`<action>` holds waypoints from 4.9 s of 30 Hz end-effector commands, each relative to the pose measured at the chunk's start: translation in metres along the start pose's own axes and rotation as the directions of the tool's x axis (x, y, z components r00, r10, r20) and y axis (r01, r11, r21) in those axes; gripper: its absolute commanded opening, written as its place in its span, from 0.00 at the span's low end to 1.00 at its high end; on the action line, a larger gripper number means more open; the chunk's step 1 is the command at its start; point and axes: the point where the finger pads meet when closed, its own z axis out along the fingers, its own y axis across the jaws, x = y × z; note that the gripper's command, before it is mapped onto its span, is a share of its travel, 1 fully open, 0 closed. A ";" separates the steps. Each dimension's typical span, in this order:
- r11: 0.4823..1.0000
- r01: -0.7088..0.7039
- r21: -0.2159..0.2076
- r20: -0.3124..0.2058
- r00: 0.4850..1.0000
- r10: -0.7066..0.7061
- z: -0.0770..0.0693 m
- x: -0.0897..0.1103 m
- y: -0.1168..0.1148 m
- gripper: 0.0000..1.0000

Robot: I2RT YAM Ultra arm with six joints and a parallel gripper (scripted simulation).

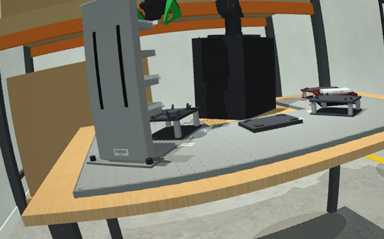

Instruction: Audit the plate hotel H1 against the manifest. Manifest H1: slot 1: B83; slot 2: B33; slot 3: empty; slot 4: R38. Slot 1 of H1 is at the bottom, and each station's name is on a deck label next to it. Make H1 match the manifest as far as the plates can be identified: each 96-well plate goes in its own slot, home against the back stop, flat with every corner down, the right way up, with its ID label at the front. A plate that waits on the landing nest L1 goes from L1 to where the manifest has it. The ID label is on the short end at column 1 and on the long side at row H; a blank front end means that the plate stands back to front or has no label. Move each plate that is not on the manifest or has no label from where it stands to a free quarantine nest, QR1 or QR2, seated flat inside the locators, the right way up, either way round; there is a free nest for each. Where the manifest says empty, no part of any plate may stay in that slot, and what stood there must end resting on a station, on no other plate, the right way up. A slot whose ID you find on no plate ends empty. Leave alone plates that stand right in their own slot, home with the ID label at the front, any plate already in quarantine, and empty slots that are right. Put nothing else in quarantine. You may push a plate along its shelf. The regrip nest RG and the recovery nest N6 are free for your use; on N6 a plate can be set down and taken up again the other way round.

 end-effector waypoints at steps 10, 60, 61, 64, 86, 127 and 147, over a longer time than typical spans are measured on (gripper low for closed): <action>1.000 0.010 0.005 0.026 1.000 -0.011 -0.002 -0.011 -0.002 1.00; 1.000 0.009 0.006 0.026 1.000 -0.009 -0.014 0.002 -0.002 1.00; 1.000 0.009 0.006 0.026 1.000 -0.009 -0.015 0.003 -0.002 1.00; 1.000 0.009 0.006 0.027 1.000 -0.009 -0.017 0.006 -0.002 1.00; 1.000 0.001 -0.014 0.003 1.000 -0.001 -0.002 0.037 0.004 1.00; 1.000 0.017 0.006 0.037 0.999 -0.017 0.042 0.044 -0.003 1.00; 1.000 0.010 0.004 0.025 1.000 -0.010 0.050 0.039 -0.002 1.00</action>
